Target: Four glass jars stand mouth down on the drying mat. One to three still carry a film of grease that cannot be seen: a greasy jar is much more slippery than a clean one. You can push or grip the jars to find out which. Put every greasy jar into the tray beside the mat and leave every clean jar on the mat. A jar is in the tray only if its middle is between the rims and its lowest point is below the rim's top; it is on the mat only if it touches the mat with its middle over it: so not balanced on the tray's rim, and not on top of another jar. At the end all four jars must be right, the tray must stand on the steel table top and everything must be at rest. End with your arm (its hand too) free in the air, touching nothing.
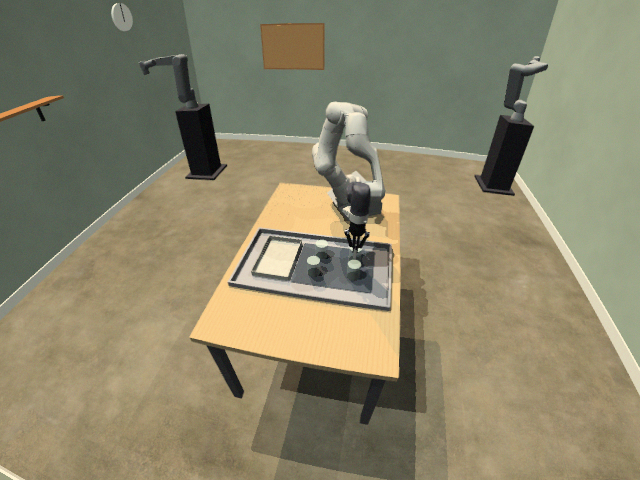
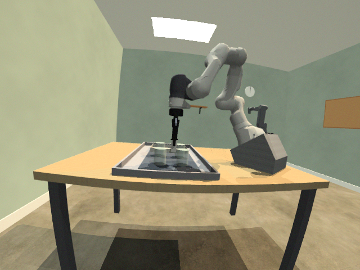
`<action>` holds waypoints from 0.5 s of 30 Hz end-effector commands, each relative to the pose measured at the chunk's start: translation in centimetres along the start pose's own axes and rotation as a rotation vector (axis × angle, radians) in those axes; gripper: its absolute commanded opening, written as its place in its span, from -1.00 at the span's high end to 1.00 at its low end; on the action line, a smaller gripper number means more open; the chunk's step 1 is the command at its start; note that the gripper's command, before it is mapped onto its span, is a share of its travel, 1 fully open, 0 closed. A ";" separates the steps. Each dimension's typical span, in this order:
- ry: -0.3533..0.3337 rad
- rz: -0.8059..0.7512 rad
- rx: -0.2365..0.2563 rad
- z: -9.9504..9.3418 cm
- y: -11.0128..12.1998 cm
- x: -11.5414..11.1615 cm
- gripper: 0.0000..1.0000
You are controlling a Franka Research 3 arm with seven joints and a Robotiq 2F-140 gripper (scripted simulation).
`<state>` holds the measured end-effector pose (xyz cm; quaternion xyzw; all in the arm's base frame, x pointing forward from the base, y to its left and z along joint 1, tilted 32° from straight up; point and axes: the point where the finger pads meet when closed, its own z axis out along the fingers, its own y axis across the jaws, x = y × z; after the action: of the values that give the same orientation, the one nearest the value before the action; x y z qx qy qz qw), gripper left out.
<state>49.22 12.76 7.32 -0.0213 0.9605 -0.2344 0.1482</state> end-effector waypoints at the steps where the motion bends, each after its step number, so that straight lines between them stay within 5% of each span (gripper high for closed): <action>1: -0.003 0.006 -0.004 -0.1 0.0 -0.1 1.00; 15: -0.003 0.006 -0.004 -0.1 0.0 0.1 1.00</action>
<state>49.05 12.74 7.27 -0.0214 0.9606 -0.2343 0.1482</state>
